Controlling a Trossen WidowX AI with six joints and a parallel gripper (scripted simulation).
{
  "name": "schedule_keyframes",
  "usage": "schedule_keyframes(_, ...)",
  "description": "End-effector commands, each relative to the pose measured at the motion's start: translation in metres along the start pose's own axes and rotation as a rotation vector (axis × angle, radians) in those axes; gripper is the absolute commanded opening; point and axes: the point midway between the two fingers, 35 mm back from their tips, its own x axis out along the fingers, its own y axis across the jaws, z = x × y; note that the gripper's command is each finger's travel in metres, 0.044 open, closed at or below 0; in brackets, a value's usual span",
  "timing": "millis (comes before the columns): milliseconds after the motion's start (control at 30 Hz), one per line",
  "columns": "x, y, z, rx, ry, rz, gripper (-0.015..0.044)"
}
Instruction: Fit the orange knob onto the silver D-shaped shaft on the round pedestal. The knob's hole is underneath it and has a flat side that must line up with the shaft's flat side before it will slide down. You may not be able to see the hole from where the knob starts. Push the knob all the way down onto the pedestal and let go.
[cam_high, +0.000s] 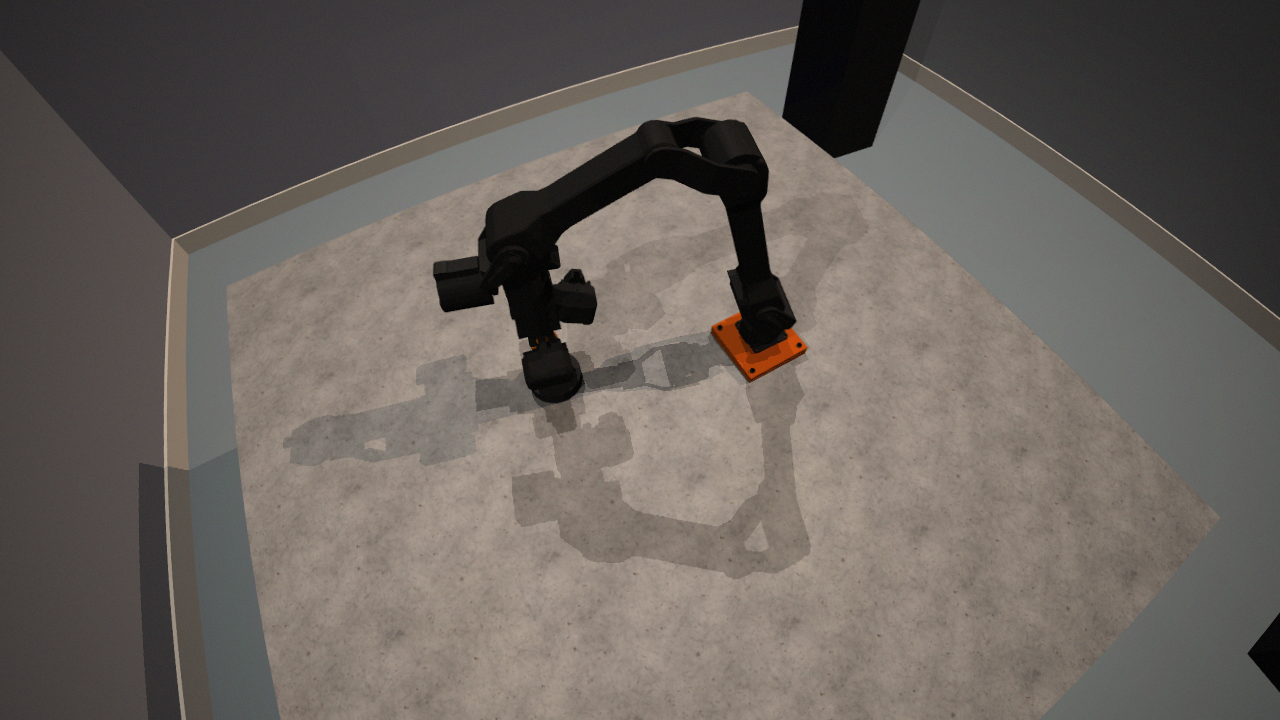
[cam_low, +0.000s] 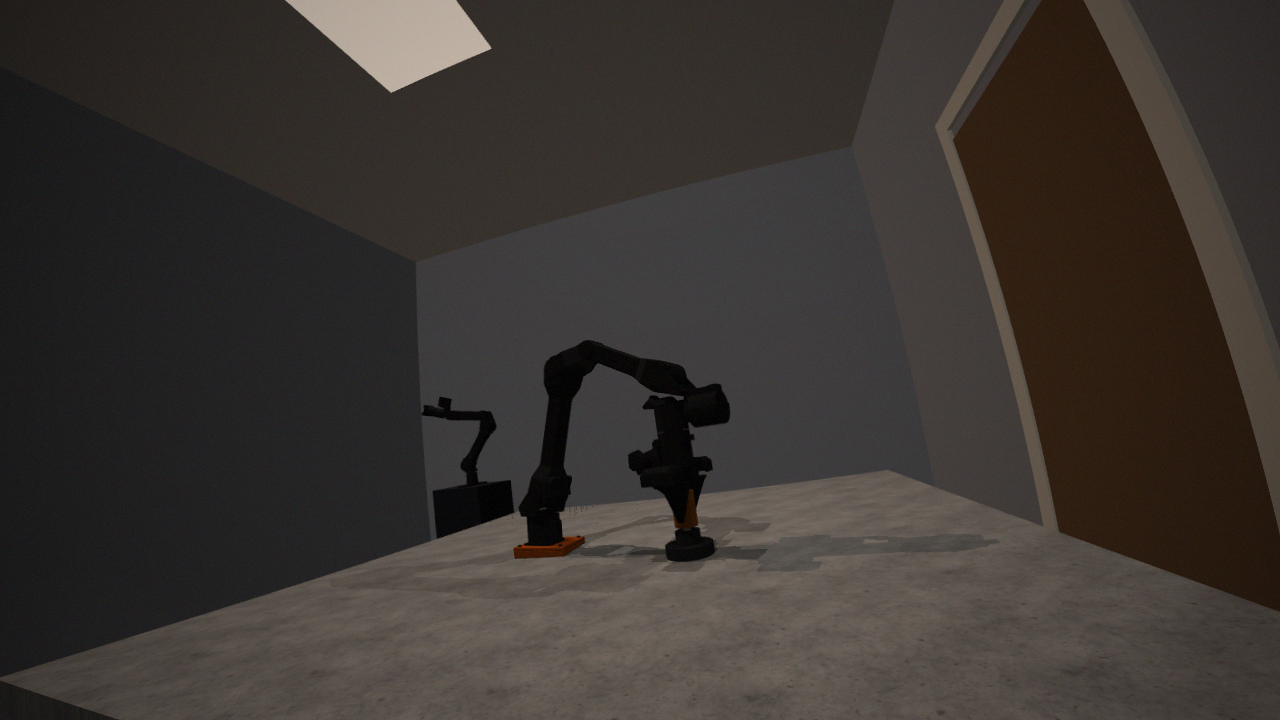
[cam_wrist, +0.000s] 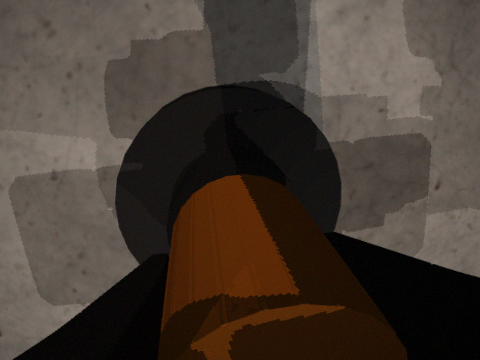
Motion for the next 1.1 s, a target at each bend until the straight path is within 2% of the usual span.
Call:
schedule_keyframes(0, 0.0037, 0.0022, 0.0006, 0.037, -0.002, 0.006, 0.0)
schedule_keyframes(533, 0.0058, 0.0002, 0.0, 0.016, 0.001, -0.001, 0.0)
schedule_keyframes(1067, 0.0058, 0.0002, 0.0, 0.016, 0.001, -0.001, 0.042)
